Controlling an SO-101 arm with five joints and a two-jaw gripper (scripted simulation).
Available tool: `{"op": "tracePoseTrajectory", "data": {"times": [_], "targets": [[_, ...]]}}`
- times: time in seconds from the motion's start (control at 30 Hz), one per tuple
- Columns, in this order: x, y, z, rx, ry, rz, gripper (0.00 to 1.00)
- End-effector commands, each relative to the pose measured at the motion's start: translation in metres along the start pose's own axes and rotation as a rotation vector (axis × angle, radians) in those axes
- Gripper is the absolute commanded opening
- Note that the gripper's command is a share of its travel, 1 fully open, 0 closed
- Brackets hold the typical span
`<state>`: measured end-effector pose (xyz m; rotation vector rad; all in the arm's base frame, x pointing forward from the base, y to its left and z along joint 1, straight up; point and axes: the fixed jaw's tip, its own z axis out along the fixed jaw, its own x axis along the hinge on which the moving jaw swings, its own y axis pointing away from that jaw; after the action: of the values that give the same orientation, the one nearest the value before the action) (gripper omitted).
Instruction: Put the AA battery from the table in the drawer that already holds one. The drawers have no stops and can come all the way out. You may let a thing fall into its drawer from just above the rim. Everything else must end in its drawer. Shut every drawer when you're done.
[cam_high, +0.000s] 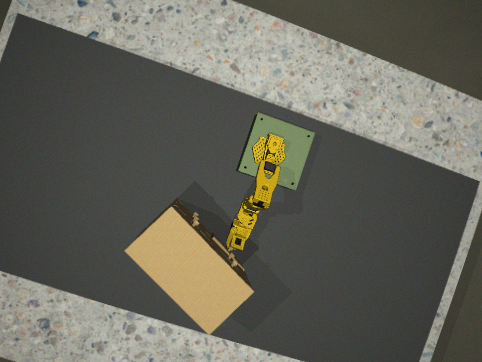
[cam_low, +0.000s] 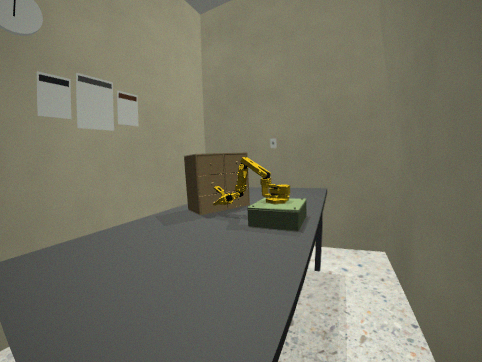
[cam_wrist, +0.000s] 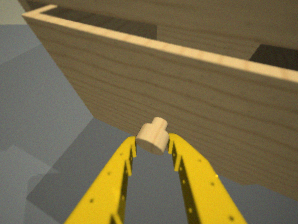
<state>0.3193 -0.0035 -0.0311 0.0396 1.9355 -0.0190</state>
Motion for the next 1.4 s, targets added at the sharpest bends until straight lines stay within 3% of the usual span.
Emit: {"op": "tracePoseTrajectory", "data": {"times": [0.0, 1.37], "targets": [[-0.0046, -0.0048, 0.0054, 0.014, -0.016, 0.002, 0.0], [-0.0059, -0.0066, 0.0088, 0.019, -0.016, 0.004, 0.0]]}}
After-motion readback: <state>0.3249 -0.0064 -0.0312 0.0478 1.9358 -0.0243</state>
